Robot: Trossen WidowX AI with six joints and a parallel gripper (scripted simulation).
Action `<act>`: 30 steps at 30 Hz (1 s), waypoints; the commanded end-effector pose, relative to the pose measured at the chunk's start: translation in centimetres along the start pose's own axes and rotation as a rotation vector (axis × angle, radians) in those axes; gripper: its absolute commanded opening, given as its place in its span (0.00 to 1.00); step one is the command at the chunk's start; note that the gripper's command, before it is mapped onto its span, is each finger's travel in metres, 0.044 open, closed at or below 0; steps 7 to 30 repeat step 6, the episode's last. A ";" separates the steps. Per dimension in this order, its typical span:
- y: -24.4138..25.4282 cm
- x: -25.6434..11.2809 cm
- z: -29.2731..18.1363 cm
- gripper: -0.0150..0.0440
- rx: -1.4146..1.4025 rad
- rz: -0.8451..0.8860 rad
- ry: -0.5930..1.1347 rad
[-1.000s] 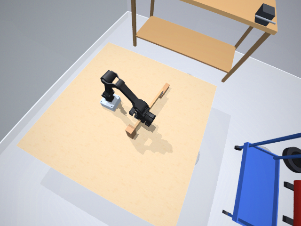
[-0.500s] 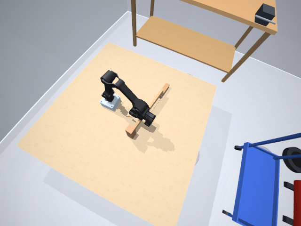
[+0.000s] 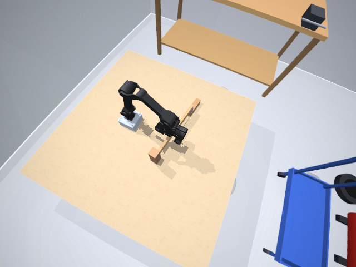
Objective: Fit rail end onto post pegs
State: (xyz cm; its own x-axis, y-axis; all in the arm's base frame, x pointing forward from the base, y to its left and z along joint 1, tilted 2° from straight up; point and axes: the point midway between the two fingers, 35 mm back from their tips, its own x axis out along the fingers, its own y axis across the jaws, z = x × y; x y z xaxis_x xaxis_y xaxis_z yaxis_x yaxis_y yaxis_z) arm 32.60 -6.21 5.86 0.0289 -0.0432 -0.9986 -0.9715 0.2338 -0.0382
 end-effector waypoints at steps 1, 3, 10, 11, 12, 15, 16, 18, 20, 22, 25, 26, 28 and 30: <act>0.1 -0.3 0.2 1.00 0.007 0.003 0.002; 0.1 -0.3 0.2 1.00 0.007 0.003 0.002; 0.1 -0.3 0.2 1.00 0.007 0.003 0.002; 0.1 -0.3 0.2 1.00 0.007 0.003 0.002; 0.1 -0.3 0.2 1.00 0.007 0.003 0.002; 0.1 -0.3 0.2 1.00 0.007 0.003 0.002; 0.1 -0.3 0.2 1.00 0.007 0.003 0.002; 0.1 -0.3 0.2 1.00 0.007 0.003 0.002; 0.1 -0.3 0.2 1.00 0.007 0.003 0.002; 0.1 -0.3 0.2 1.00 0.007 0.003 0.002; 0.1 -0.3 0.2 1.00 0.007 0.003 0.002; 0.1 -0.3 0.2 1.00 0.007 0.003 0.002; 0.1 -0.3 0.2 1.00 0.007 0.003 0.002; 0.1 -0.3 0.2 1.00 0.007 0.003 0.002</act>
